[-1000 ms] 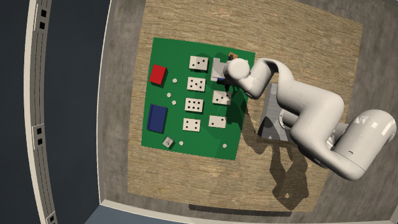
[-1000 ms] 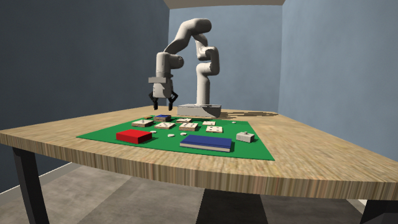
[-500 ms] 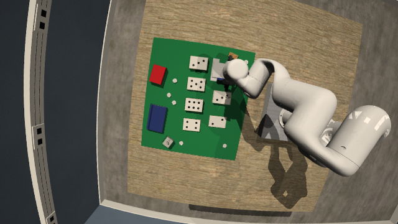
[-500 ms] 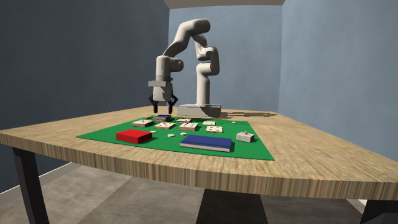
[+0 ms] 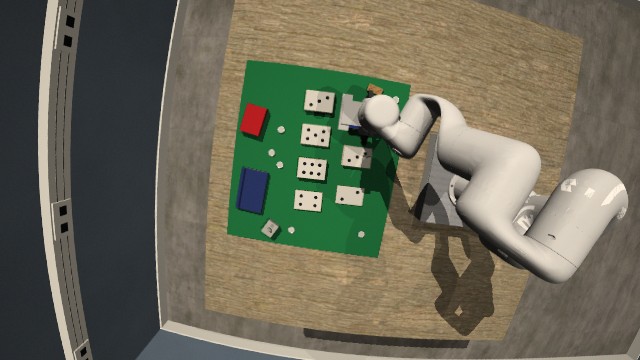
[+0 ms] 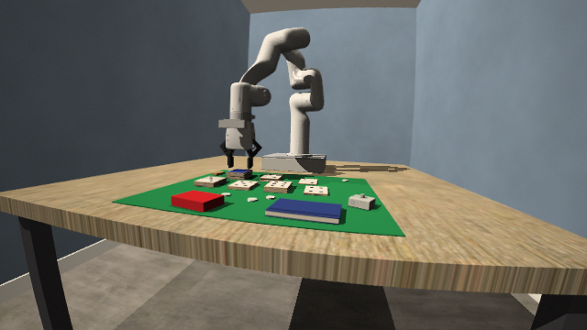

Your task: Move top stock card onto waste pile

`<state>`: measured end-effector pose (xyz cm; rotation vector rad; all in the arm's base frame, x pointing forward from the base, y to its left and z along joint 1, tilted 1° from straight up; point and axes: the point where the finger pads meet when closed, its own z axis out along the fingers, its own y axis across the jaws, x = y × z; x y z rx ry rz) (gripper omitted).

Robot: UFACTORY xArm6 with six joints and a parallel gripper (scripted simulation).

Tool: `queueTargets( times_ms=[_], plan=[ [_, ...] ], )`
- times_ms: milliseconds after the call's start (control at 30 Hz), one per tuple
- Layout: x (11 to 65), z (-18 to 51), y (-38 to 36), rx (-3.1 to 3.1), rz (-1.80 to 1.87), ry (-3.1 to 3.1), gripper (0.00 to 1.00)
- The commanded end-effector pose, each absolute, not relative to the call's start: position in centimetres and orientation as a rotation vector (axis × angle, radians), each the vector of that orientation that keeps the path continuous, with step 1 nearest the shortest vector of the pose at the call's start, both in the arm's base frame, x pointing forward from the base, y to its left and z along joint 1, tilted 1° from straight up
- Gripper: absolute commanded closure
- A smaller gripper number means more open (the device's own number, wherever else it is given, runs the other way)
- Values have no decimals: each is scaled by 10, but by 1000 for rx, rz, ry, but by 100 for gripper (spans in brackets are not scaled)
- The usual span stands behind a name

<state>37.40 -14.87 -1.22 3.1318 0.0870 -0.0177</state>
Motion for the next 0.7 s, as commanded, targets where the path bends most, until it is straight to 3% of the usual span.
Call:
queueTargets(
  times_ms=[0,567,600,667],
  plan=[
    [375,-11,-149,3130,-12,87,27],
    [375,-11,-149,3130,-12,87,27],
    [375,-11,-149,3130,-12,87,13],
    [375,-11,-149,3130,-12,87,13]
  ],
)
